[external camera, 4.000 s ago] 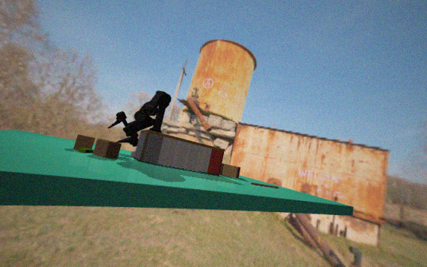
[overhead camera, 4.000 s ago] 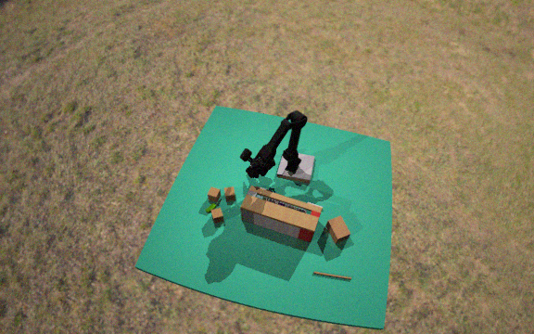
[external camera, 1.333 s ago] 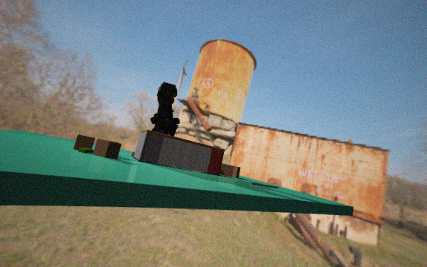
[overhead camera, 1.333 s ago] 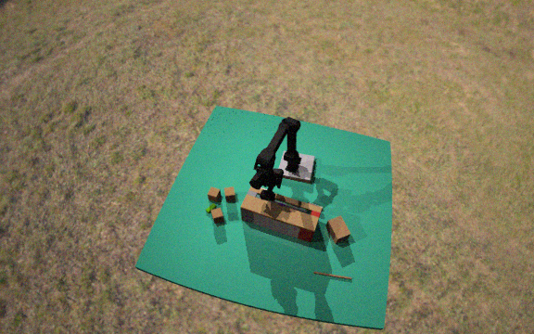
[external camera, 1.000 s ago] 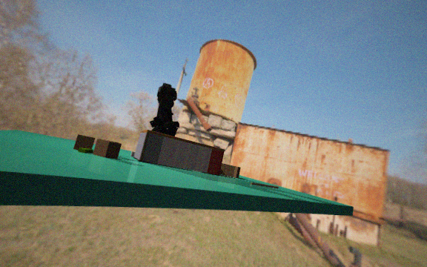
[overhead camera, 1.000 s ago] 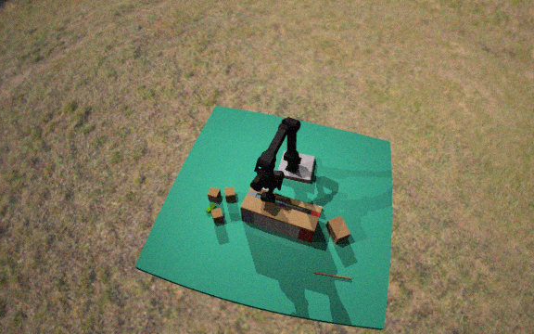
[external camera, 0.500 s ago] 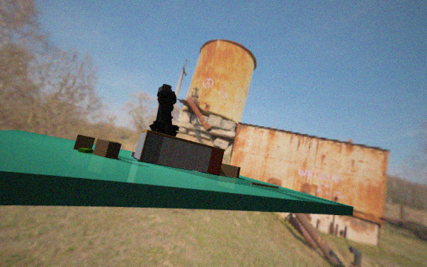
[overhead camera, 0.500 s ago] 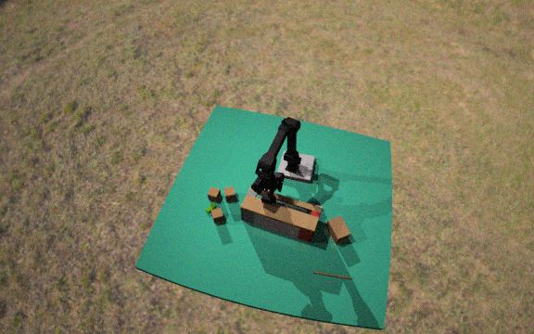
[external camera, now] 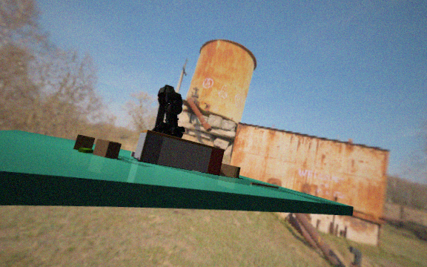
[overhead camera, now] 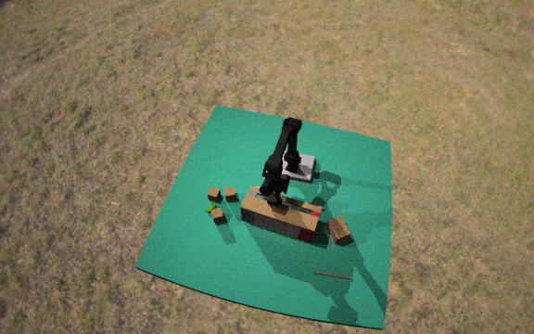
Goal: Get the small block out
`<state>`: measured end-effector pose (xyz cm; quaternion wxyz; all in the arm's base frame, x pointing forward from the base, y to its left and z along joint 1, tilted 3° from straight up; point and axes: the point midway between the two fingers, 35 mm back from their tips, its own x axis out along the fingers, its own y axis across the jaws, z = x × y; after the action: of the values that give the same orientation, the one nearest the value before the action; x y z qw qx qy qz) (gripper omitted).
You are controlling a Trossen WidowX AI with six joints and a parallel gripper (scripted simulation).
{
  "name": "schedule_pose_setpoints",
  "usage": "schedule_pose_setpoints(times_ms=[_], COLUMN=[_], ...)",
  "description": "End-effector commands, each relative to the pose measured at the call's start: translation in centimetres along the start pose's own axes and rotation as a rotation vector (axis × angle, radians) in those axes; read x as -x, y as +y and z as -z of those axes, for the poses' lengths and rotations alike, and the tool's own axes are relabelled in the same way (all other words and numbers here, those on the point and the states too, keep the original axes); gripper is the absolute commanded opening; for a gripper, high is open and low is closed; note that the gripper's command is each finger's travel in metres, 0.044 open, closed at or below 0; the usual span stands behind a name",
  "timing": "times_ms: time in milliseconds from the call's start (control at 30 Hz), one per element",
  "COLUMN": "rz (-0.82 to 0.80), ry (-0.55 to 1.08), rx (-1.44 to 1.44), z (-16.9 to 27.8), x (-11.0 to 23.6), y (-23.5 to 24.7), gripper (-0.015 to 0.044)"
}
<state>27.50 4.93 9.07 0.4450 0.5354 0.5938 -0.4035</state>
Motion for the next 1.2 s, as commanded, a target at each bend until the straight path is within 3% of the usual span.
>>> schedule_pose_setpoints(times_ms=[0,1167], rz=[0.004,0.004], ry=[0.007,0.013], rx=[-0.006,-0.005], z=[0.9,8.9], x=[-0.5,-3.1], y=[-0.1,-0.1], gripper=[0.0400,0.0400])
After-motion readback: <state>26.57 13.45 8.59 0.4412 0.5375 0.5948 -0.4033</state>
